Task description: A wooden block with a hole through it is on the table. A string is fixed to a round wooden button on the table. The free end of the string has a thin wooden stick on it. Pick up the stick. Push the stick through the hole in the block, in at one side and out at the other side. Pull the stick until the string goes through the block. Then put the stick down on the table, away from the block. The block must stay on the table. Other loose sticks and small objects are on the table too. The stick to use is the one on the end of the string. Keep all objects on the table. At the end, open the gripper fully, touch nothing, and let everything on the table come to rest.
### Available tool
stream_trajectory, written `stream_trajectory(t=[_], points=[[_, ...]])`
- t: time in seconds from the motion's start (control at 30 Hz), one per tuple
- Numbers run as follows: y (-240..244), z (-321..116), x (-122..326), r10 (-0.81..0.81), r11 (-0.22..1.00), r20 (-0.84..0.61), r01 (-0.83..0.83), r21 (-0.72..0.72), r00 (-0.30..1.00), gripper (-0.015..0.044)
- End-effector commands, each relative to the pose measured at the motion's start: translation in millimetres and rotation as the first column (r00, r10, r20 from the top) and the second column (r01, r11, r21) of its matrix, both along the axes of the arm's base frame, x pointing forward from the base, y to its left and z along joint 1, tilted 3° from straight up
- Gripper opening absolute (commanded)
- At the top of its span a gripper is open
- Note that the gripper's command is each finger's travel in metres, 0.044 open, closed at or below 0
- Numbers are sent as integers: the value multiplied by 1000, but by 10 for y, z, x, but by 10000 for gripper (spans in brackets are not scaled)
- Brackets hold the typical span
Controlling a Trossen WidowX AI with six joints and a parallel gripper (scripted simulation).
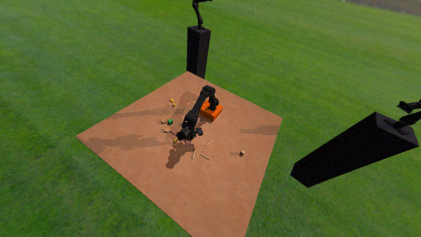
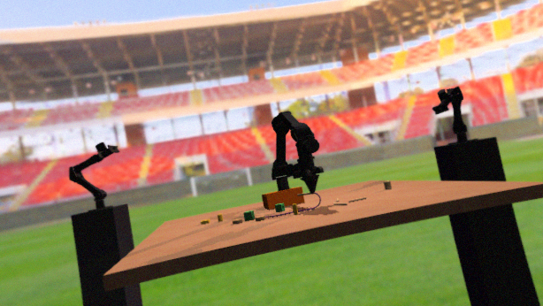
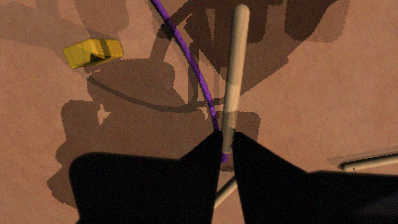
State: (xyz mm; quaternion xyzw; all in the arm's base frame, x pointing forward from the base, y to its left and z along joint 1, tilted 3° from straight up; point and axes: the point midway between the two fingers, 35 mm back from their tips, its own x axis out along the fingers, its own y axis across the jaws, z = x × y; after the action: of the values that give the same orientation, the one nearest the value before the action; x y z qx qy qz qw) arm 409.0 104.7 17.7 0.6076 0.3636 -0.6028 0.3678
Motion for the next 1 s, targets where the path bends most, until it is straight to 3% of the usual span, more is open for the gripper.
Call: stream_trajectory(t=[0.0, 0.97], points=[[58, -17, 12, -3, 1000, -6, 3, 6, 1000, 0], [237, -109, -3, -9, 1000, -6, 9, 13, 1000, 0]])
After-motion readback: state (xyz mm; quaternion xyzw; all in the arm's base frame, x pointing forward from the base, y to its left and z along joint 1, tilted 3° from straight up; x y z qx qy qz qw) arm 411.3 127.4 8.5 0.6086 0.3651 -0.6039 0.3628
